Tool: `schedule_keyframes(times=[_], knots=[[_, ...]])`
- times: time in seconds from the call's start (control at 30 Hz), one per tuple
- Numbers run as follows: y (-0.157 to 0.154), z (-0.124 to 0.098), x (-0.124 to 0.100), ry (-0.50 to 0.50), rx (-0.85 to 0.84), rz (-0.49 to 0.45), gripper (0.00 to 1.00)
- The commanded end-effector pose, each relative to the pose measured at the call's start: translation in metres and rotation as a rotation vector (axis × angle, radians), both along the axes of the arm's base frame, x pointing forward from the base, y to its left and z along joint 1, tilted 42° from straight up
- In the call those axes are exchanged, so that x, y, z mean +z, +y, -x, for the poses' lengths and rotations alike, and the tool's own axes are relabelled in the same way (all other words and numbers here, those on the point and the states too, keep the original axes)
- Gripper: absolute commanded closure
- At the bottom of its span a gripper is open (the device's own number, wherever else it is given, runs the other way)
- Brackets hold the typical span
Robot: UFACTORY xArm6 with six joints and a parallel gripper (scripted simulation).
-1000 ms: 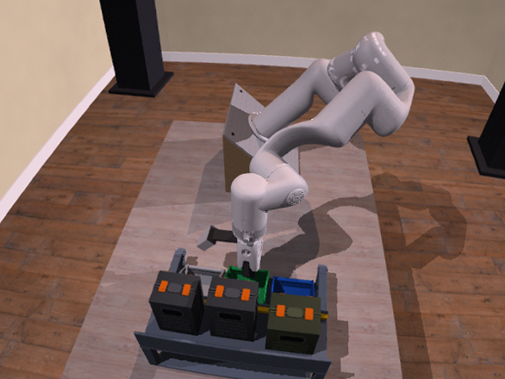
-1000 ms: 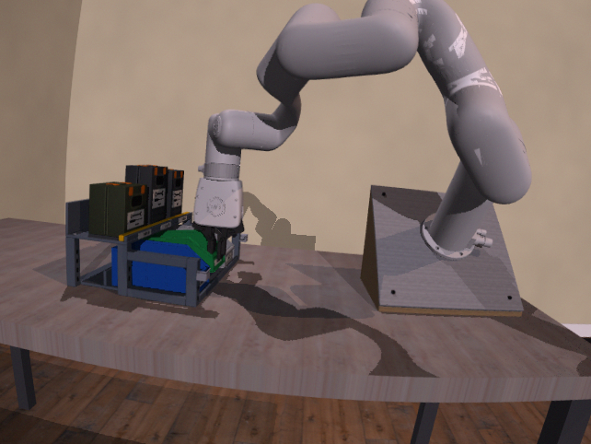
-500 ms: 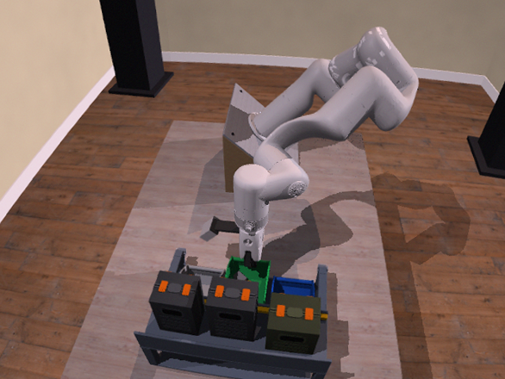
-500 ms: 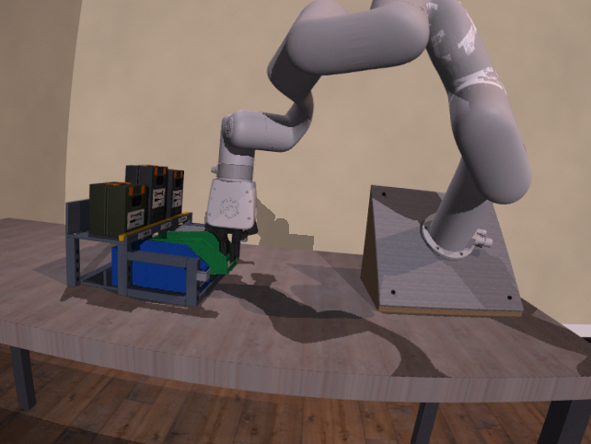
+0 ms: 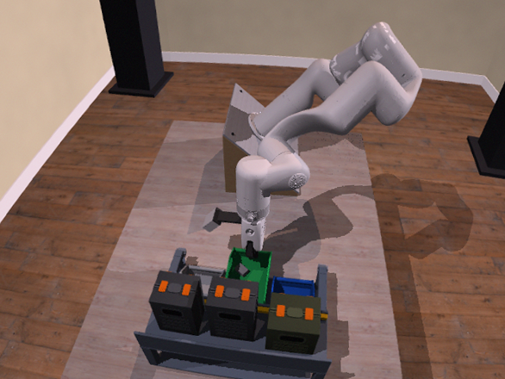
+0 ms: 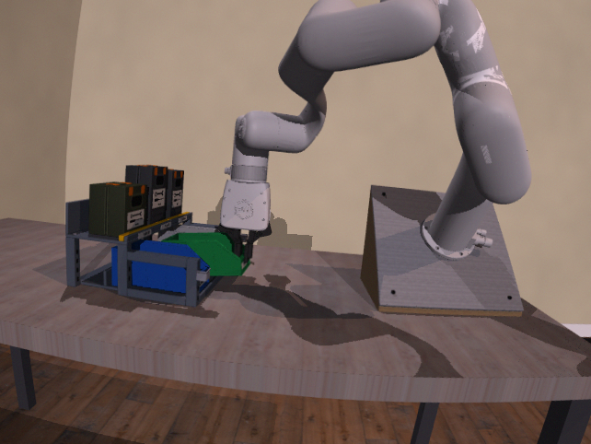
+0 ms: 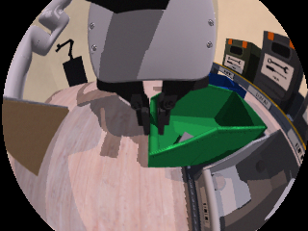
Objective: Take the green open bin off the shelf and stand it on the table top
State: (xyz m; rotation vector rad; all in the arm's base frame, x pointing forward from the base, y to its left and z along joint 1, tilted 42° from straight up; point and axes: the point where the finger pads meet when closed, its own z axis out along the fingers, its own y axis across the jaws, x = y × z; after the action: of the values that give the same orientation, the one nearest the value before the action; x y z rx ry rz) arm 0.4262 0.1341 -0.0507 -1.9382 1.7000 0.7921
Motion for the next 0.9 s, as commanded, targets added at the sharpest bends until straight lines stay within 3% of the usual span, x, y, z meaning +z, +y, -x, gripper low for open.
schedule_keyframes(times=[0.0,0.2,0.6,0.77,0.87], knots=[[-0.001,-0.001,0.001,-0.003,-0.002,0.0,1.0],[-0.005,0.028,0.002,-0.003,-0.002,0.0,1.0],[-0.005,0.028,0.002,-0.003,-0.002,0.0,1.0],[-0.009,0.058,0.003,-0.002,-0.001,0.0,1.0],[-0.009,0.058,0.003,-0.002,-0.001,0.0,1.0]])
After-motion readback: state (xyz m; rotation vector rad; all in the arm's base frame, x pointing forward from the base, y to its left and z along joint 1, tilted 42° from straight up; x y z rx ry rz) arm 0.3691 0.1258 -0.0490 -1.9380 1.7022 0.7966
